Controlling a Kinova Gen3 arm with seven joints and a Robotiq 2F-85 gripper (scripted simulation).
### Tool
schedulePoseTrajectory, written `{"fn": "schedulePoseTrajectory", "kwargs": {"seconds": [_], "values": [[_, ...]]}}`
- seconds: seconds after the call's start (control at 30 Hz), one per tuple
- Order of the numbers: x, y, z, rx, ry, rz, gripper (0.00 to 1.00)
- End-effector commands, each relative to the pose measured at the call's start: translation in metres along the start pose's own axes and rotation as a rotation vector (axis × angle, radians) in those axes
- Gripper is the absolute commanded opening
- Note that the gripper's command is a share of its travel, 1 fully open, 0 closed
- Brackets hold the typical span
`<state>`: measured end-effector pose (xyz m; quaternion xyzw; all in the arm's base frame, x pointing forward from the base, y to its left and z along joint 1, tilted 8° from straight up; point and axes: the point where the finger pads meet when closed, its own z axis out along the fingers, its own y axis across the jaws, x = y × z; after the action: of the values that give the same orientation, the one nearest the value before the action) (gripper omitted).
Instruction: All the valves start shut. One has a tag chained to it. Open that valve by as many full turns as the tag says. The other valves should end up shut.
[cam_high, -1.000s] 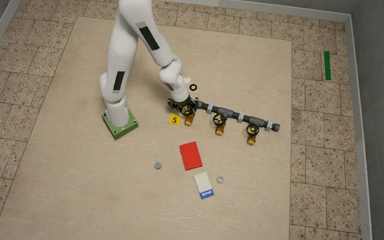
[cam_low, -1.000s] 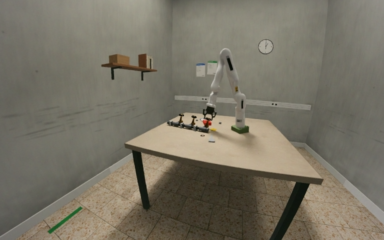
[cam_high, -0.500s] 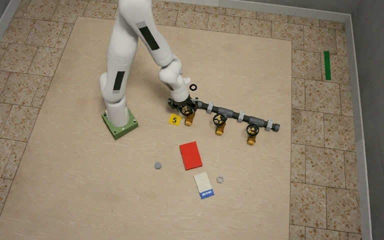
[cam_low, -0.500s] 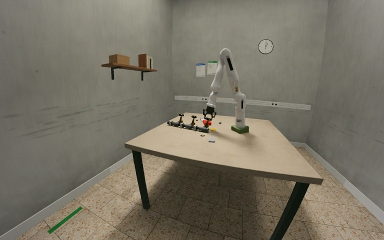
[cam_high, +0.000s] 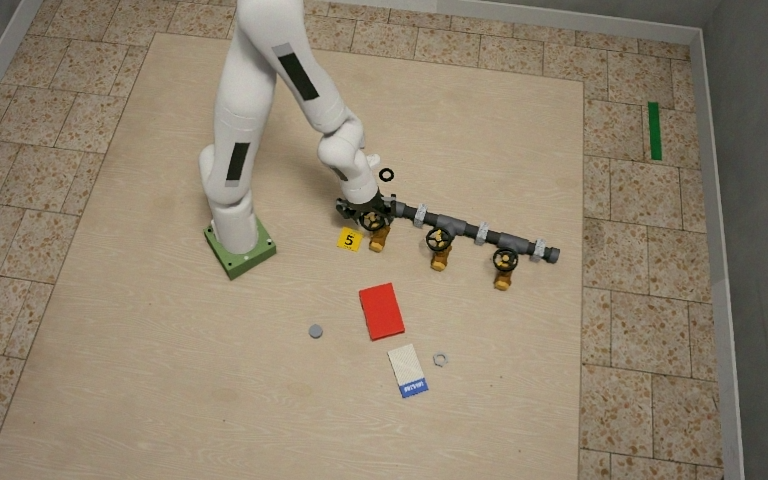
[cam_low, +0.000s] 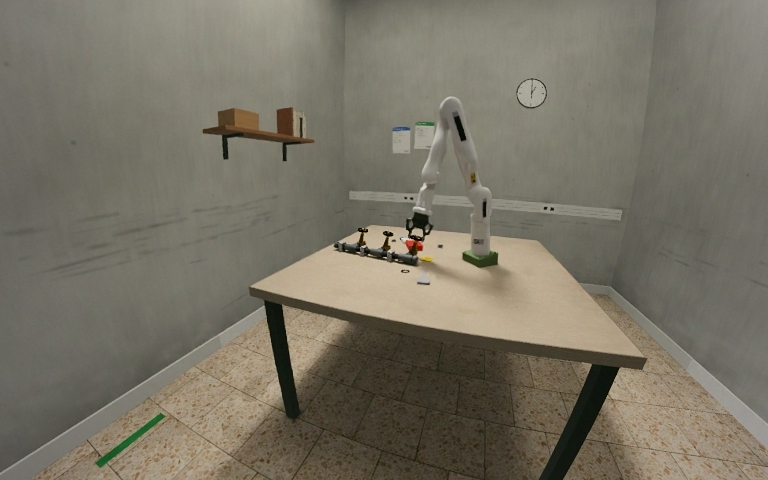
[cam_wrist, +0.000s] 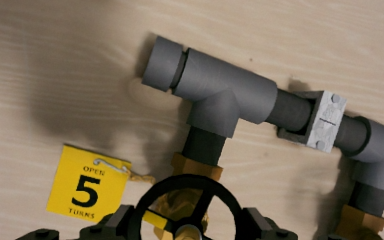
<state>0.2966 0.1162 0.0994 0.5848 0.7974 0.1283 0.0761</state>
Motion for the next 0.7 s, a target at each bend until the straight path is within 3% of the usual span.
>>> {"fn": "schedulePoseTrajectory", "kwargs": {"seconds": [0.0, 0.4, 0.67], "values": [[0.0000, 0.0003, -0.0001, -0.001, 0.000, -0.031, 0.64], [0.0000, 0.0003, -0.0001, -0.001, 0.000, -0.298, 0.64], [0.0000, 0.0003, -0.0001, -0.001, 0.000, -0.668, 0.64]]}}
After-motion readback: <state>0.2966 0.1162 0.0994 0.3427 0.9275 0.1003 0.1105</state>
